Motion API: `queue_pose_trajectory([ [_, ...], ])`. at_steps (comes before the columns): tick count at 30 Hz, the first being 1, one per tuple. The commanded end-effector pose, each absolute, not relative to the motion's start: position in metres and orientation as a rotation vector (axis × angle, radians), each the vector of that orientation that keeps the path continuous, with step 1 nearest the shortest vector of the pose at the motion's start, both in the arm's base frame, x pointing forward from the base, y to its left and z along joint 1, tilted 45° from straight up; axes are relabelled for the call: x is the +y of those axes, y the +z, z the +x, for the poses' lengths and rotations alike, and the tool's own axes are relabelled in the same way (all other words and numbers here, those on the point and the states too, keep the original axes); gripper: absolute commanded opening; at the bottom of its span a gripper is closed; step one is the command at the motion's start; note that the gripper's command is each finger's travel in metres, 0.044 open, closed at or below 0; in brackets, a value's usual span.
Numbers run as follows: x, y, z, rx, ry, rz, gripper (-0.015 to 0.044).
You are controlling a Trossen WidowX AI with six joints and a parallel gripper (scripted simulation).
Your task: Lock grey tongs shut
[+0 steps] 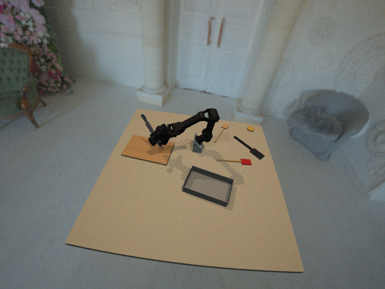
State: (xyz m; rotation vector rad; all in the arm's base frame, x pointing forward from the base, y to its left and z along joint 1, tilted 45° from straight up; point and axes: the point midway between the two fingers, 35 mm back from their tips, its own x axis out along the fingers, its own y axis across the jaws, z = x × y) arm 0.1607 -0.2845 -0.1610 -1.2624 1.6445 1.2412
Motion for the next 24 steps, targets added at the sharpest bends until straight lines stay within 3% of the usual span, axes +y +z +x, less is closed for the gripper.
queue_pose_trajectory([
  [1, -0.292, -0.166, 0.163, 1.599, 1.274, -1.213, -0.015],
  [24, -0.304, -0.182, 0.161, 1.331, 1.437, -0.917, -0.015],
])
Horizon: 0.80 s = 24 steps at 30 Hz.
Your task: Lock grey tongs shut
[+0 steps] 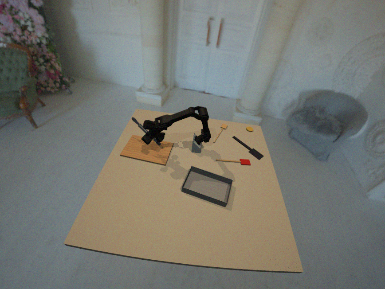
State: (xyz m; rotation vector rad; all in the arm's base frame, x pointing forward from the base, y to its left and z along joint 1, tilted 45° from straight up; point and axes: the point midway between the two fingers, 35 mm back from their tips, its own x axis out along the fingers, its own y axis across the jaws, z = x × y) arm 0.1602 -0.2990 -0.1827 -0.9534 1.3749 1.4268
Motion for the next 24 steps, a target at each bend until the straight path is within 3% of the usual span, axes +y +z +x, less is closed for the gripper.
queue_pose_trajectory([
  [1, -0.3047, -0.1822, 0.1609, 1.318, 1.442, -0.905, -0.015],
  [24, -0.3075, -0.1724, 0.1543, 1.02, 1.489, -0.614, -0.015],
])
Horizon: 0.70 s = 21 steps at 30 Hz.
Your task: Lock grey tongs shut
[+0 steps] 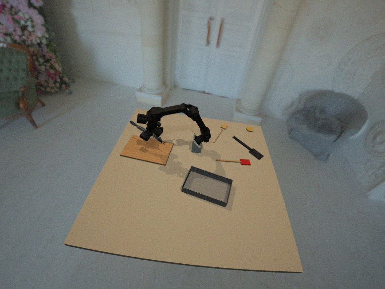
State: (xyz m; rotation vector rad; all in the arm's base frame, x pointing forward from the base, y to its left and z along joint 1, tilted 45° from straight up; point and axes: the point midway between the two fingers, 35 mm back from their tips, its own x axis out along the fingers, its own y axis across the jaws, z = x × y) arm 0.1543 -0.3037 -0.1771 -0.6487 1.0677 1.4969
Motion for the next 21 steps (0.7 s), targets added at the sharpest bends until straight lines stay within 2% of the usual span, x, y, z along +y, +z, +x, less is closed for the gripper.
queue_pose_trajectory([
  [1, -0.308, -0.171, 0.154, 1.007, 1.489, -0.602, -0.015],
  [21, -0.307, -0.156, 0.15, 0.844, 1.468, -0.453, -0.015],
])
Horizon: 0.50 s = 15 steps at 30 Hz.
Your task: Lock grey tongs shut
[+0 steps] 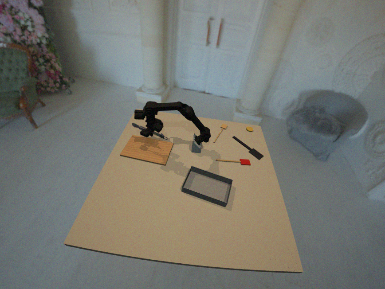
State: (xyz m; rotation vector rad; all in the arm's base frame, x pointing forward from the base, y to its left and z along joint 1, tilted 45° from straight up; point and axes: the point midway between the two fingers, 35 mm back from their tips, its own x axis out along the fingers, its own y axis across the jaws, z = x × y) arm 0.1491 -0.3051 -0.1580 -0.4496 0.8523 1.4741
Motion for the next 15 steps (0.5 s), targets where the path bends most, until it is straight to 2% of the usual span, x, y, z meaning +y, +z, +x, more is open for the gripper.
queue_pose_trajectory([
  [1, -0.307, -0.156, 0.15, 0.844, 1.468, -0.453, -0.015],
  [15, -0.298, -0.17, 0.15, 0.844, 1.468, -0.453, -0.015],
])
